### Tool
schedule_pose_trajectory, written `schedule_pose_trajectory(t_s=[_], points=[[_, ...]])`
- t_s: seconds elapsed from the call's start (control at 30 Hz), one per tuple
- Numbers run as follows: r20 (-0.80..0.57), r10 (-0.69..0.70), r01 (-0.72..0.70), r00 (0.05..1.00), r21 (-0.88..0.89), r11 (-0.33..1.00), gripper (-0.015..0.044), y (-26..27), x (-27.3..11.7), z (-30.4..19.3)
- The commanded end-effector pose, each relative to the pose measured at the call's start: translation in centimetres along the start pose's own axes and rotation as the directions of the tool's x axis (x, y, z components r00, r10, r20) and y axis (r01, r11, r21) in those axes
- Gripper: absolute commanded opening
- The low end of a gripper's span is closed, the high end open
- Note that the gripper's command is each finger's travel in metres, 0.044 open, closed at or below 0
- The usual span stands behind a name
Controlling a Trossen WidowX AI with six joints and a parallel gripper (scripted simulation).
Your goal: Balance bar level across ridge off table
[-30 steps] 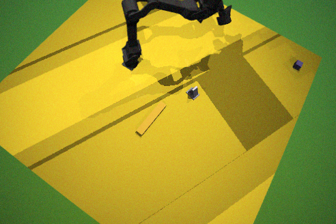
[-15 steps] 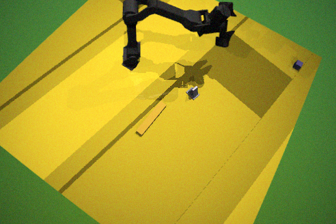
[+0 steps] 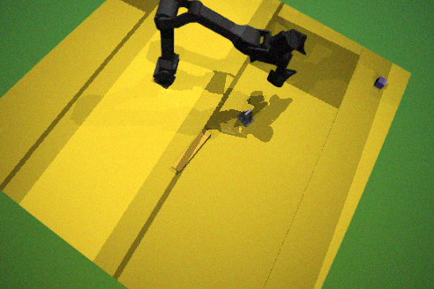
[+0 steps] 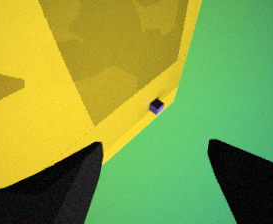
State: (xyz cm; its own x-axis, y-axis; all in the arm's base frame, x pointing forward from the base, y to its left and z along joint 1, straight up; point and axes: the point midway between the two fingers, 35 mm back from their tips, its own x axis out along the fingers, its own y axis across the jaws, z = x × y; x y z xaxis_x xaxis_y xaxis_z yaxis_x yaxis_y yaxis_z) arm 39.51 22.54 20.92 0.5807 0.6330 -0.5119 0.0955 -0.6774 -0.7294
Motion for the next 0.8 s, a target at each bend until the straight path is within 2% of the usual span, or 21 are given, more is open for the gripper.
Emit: schedule_pose_trajectory(t_s=[0.0, 0.43, 0.77], points=[[-0.030, 0.072, -0.070, 0.997, 0.064, 0.996, 0.0315, 2.4, -0.8, -1.8], [-0.076, 0.289, -0.261, 0.954, 0.260, 0.930, 0.0315, 10.4, -4.5, -5.7], [-0.070, 0.454, -0.383, 0.888, 0.432, 0.816, 0.0315, 16.4, -8.3, -7.6]])
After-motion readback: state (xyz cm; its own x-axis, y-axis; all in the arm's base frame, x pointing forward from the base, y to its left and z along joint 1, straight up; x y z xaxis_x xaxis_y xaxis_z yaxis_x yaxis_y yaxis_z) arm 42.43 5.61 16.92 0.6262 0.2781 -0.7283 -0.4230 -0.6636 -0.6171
